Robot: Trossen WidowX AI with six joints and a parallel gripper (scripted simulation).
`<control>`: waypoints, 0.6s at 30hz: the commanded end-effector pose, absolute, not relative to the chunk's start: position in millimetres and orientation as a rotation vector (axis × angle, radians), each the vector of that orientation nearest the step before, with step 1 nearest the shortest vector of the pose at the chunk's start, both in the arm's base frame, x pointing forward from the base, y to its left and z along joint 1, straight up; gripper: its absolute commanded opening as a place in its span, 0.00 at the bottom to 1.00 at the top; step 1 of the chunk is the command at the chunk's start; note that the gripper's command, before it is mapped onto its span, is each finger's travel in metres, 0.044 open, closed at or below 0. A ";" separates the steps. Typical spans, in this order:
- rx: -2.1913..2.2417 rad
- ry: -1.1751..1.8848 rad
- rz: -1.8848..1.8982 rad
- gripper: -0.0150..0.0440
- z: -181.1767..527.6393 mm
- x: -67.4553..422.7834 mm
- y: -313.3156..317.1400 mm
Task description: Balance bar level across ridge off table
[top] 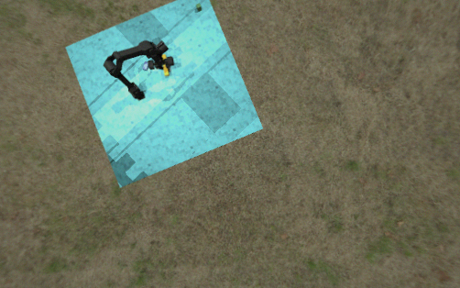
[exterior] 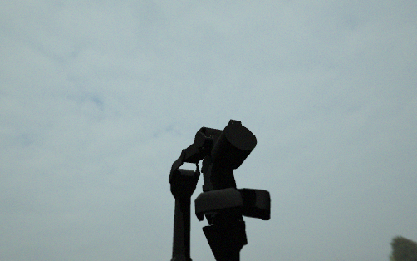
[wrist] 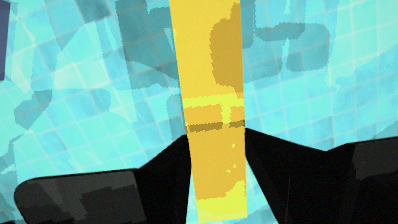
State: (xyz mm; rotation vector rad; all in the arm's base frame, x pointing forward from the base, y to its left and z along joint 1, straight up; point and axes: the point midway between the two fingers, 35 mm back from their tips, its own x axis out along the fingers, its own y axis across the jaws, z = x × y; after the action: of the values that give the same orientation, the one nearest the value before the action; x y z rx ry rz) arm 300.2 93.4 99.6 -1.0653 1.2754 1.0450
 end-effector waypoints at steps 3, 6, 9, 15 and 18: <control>-1.064 1.272 1.048 0.25 98.9 300.3 93.9; -1.064 1.272 1.048 0.25 98.5 300.3 93.9; -1.064 1.272 1.048 0.25 98.4 300.3 93.9; -1.064 1.272 1.048 0.25 97.9 300.3 94.0; -1.064 1.272 1.048 0.25 97.5 300.3 94.0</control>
State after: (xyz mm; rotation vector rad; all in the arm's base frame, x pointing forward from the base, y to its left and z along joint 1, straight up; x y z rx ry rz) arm 300.2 93.4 98.1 -1.0653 1.2754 1.0450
